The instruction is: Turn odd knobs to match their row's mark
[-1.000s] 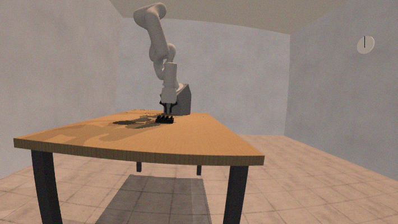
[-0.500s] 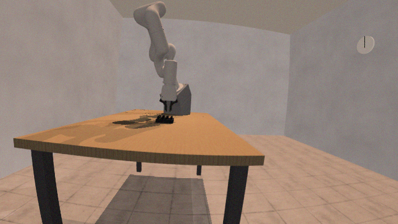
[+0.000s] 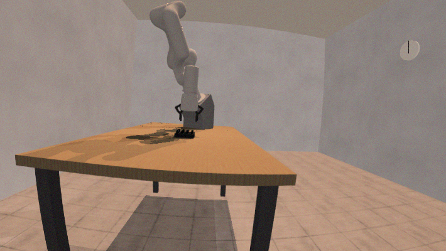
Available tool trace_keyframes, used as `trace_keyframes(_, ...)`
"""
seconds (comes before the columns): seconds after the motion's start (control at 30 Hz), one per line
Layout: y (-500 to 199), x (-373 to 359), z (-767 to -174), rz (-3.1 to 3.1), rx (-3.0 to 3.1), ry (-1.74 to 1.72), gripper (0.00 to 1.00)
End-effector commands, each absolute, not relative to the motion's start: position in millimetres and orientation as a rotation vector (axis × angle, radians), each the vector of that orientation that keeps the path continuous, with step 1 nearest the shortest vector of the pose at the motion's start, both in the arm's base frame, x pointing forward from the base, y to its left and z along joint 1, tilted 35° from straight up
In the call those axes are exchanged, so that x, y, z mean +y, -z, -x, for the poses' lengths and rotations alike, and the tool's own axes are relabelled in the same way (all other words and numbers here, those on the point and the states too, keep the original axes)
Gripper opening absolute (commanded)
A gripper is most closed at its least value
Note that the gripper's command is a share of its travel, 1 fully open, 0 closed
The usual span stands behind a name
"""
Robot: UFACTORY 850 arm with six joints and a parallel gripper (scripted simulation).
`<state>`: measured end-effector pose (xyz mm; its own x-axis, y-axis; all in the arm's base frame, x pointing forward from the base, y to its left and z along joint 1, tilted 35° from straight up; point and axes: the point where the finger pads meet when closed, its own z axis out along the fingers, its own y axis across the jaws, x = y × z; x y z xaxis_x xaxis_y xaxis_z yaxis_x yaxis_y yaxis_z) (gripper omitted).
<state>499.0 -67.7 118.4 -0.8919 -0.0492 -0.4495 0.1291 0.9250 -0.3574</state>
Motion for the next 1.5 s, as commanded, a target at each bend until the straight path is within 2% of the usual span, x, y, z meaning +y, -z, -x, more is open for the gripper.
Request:
trace_keyframes(0.0,-141,-58,-488,-0.058,2.62,0.53,1.0)
trace_keyframes(0.53,-201,-30,-456,-0.058,2.62,0.53,1.0)
trace_keyframes(1.47,-203,-29,-455,-0.058,2.62,0.53,1.0)
